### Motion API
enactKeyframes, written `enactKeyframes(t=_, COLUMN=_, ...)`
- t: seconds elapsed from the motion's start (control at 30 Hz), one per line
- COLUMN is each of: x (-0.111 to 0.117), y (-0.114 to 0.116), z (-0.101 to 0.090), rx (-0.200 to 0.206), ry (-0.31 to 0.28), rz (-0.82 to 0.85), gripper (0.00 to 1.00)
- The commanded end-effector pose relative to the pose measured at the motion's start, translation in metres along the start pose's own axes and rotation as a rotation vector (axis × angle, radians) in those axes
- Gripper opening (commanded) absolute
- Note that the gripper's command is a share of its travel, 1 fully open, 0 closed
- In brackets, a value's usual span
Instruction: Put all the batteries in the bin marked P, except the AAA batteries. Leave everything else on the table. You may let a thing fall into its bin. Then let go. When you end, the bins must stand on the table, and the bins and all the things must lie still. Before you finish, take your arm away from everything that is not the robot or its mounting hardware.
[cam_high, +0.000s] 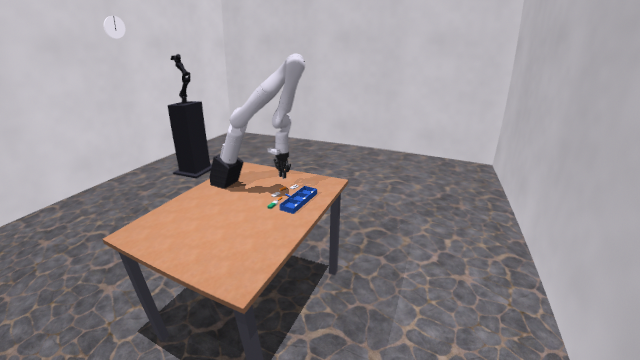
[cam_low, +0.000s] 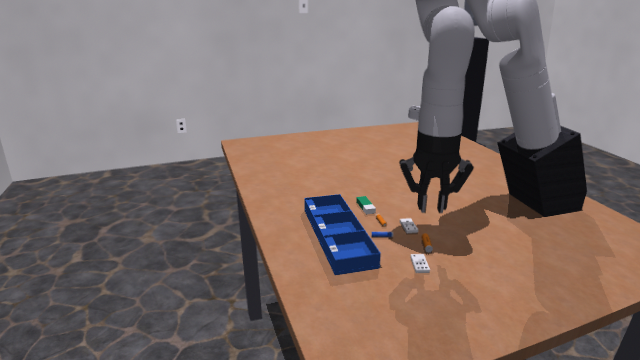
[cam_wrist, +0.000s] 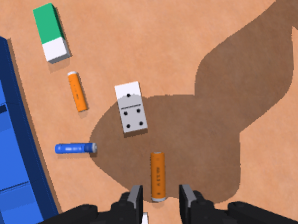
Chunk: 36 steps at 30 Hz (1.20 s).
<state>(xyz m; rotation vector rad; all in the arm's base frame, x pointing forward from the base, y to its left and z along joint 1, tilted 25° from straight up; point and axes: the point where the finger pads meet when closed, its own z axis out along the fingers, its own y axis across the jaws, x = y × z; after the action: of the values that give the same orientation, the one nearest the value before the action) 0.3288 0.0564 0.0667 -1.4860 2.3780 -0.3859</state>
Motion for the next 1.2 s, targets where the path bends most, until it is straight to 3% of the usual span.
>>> enactKeyframes(t=0.0, x=-0.001, y=0.002, z=0.0, rx=0.021, ry=-0.021, rz=-0.007, gripper=0.29)
enactKeyframes(t=0.93, x=0.001, y=0.001, z=0.0, rx=0.021, ry=-0.021, rz=-0.007, gripper=0.29)
enactKeyframes(t=0.97, x=-0.013, y=-0.01, z=0.005, rx=0.039, ry=-0.042, rz=0.002, gripper=0.29)
enactKeyframes(t=1.0, x=-0.012, y=-0.01, z=0.009, rx=0.039, ry=-0.042, rz=0.002, gripper=0.29)
enactKeyframes(t=1.03, x=0.002, y=0.001, z=0.012, rx=0.021, ry=-0.021, rz=-0.007, gripper=0.29)
enactKeyframes(t=1.17, x=0.007, y=0.003, z=0.028, rx=0.021, ry=-0.021, rz=-0.007, gripper=0.29)
